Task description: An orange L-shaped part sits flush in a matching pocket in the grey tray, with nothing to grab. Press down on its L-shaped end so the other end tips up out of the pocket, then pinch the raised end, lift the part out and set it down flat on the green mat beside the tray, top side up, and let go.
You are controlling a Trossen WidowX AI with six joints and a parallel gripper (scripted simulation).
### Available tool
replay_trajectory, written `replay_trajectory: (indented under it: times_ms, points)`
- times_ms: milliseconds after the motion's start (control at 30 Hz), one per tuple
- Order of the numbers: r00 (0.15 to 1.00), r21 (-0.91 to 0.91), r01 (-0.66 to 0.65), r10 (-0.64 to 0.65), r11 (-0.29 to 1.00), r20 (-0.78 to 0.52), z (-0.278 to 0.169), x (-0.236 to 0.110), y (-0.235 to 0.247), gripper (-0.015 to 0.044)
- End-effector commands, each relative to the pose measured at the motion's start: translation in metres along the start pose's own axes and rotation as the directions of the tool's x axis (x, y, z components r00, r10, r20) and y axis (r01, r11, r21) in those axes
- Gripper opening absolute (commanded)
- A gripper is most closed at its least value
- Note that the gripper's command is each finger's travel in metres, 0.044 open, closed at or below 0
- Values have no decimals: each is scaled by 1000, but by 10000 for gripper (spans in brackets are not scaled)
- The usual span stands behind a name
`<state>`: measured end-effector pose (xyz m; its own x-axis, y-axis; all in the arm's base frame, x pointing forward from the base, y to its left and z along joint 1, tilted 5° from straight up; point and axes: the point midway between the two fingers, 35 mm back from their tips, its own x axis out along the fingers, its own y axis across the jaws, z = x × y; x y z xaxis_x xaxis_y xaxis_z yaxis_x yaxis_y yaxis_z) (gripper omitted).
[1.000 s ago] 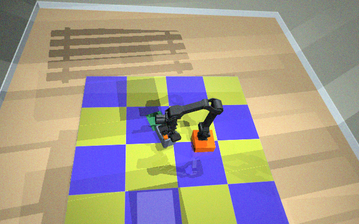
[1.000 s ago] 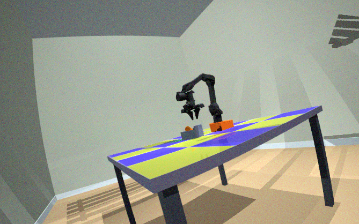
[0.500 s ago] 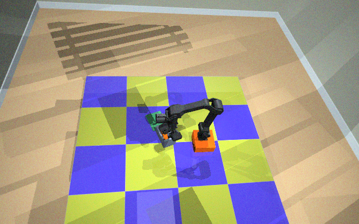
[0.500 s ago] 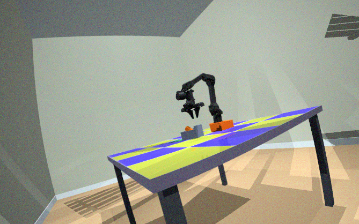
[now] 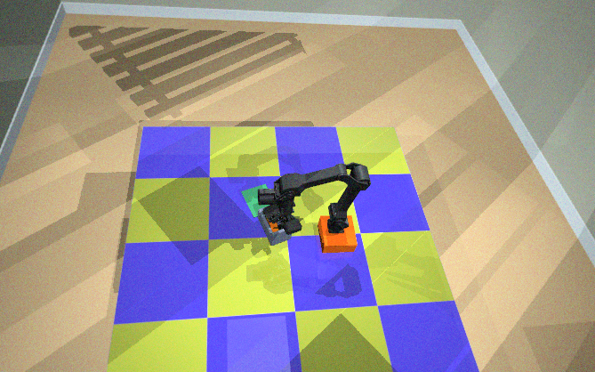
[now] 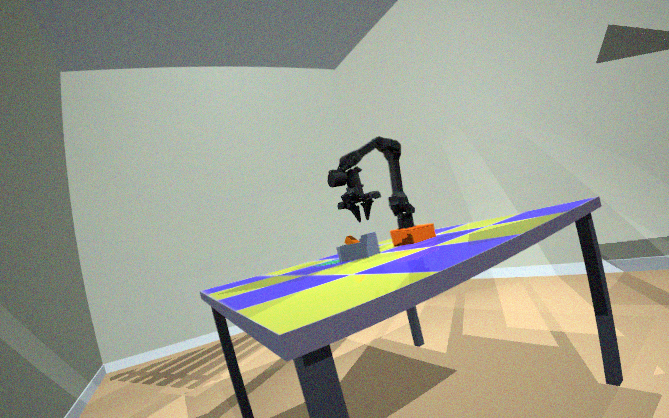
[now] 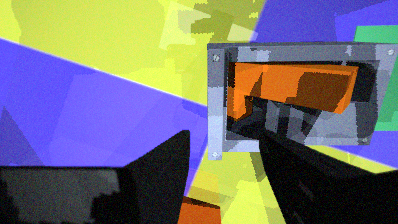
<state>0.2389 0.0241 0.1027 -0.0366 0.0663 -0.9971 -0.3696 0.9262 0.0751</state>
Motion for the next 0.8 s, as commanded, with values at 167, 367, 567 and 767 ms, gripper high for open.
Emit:
replay_trajectory:
  times_ms: [167,367,567,767]
  points:
    - [1000,256,2,-2,967,2,4,-1,-12,280]
    - [1000,804,2,-8,594,3,10,-4,-44,280]
    - [1000,1000,-4,-12,23,4,11,-5,-75,280]
    - [1000,1000,-4,-13,4,4,11,-5,-76,280]
